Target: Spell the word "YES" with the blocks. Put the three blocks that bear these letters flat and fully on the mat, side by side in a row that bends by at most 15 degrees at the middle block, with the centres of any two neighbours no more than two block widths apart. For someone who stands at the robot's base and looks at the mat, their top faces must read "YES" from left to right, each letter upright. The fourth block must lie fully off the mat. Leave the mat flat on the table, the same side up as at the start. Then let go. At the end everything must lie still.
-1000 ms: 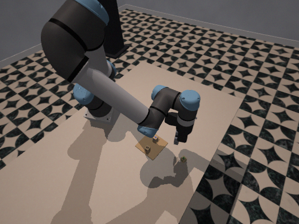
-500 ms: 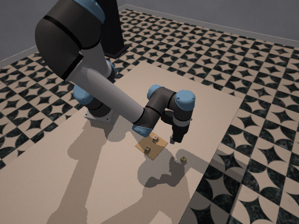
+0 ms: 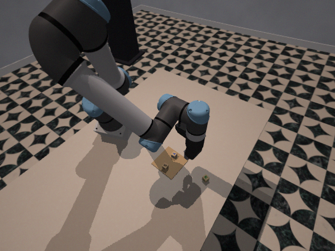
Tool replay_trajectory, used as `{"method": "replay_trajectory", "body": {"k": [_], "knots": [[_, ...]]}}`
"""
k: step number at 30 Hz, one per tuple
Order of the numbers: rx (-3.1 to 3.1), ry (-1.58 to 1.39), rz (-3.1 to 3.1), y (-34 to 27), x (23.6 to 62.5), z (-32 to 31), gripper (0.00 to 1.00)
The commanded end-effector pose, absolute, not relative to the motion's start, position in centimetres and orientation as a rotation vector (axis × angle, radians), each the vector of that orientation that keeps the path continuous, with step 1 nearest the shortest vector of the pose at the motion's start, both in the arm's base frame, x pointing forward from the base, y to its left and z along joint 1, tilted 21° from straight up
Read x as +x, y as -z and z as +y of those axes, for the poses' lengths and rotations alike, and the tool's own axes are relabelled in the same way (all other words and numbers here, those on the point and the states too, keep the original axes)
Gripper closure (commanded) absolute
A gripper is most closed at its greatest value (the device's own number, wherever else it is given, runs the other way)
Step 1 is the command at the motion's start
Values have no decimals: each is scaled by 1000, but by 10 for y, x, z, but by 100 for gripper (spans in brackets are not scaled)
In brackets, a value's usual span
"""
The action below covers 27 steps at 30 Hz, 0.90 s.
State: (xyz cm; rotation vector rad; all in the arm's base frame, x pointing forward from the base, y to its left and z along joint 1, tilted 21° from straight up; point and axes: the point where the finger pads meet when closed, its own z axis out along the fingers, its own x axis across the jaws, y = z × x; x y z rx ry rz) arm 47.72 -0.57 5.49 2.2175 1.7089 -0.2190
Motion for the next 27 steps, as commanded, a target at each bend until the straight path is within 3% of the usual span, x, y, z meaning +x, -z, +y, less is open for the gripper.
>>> {"method": "replay_trajectory", "body": {"k": [1, 27], "knots": [[2311, 185, 1567, -56, 469, -7, 51], [2639, 43, 858, -57, 429, -15, 51]]}}
